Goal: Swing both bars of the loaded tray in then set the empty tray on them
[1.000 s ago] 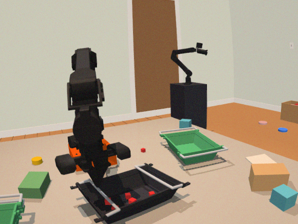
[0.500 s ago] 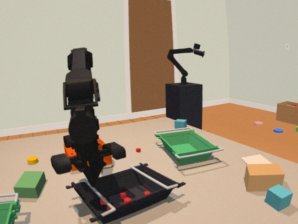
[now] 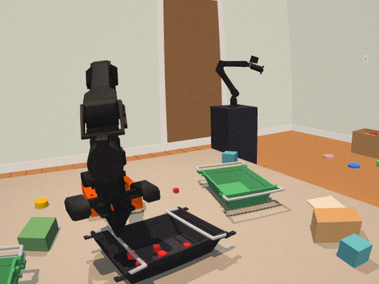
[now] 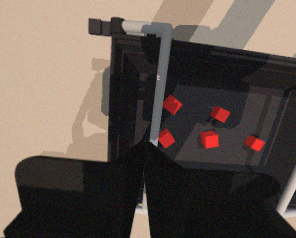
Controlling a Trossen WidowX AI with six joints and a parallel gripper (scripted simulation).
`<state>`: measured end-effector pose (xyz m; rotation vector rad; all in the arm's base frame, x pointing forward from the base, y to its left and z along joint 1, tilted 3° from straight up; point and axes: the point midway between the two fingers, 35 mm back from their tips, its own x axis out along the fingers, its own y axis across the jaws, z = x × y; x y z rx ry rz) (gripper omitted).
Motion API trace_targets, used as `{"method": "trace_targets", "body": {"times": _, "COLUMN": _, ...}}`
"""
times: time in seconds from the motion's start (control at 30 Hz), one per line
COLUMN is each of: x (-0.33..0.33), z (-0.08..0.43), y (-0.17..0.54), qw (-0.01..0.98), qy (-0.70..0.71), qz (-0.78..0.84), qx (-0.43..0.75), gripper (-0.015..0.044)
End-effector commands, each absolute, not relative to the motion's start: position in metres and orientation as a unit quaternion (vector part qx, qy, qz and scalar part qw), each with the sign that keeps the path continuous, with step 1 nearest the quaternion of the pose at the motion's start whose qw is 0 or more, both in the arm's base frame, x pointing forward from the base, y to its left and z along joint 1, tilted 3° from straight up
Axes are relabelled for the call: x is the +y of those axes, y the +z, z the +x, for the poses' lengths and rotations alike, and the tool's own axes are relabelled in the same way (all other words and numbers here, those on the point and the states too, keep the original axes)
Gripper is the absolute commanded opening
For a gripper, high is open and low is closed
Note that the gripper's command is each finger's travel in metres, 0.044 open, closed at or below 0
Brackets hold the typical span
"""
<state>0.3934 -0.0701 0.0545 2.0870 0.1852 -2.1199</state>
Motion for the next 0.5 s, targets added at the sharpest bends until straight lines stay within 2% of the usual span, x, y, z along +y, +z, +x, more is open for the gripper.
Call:
{"method": "trace_targets", "body": {"times": 0.0, "x": -0.07, "z": 0.393, "y": 0.055, "qw": 0.08, "qy": -0.709, "qz": 0.698, "qx": 0.062, "gripper": 0.0}}
{"method": "trace_targets", "body": {"times": 0.1, "x": -0.07, "z": 0.393, "y": 0.055, "qw": 0.08, "qy": -0.709, "qz": 0.698, "qx": 0.062, "gripper": 0.0}}
{"method": "trace_targets", "body": {"times": 0.33, "x": -0.07, "z": 0.394, "y": 0.057, "qw": 0.08, "qy": -0.709, "qz": 0.698, "qx": 0.062, "gripper": 0.0184}}
{"method": "trace_targets", "body": {"times": 0.47, "x": -0.07, "z": 0.396, "y": 0.085, "qw": 0.08, "qy": -0.709, "qz": 0.698, "qx": 0.062, "gripper": 0.0289}}
